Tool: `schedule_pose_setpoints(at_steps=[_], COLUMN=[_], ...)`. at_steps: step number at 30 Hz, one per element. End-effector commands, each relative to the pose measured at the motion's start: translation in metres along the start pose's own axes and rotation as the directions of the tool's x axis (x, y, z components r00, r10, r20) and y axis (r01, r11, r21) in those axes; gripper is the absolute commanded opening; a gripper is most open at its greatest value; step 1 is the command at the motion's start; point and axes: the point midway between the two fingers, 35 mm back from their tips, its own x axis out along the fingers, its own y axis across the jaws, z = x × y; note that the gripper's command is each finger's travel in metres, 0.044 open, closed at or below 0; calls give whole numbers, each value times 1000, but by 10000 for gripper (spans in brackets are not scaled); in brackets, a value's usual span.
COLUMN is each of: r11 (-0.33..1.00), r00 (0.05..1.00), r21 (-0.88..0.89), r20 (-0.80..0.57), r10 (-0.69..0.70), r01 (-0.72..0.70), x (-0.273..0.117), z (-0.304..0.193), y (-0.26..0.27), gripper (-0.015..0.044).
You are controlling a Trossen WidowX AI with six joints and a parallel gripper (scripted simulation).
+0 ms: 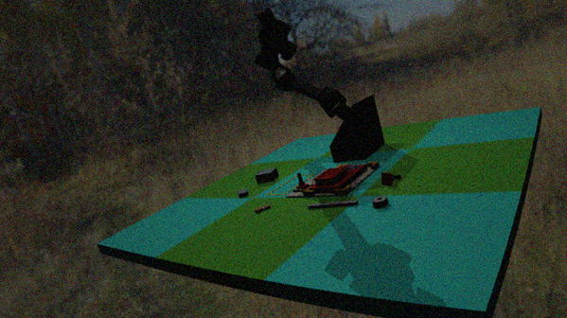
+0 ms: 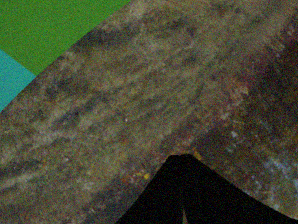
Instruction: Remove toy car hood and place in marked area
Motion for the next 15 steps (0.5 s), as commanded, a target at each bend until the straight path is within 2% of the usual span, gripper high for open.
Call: schedule_pose_setpoints(at_steps=[1,3,8,11,15], r11=[1000,998,929,832,635], r00=[1000,1000,992,979,950], r21=[8,69,356,521,707], r20=[2,19,104,160,236], r10=[1,13,71,128,205], r01=[-1,-14,-104,-193,-312], x=[1,7,41,65,99], z=[0,3,17,28,47], y=[0,-2,-9,-11,-12], gripper=[26,79,210,289,394])
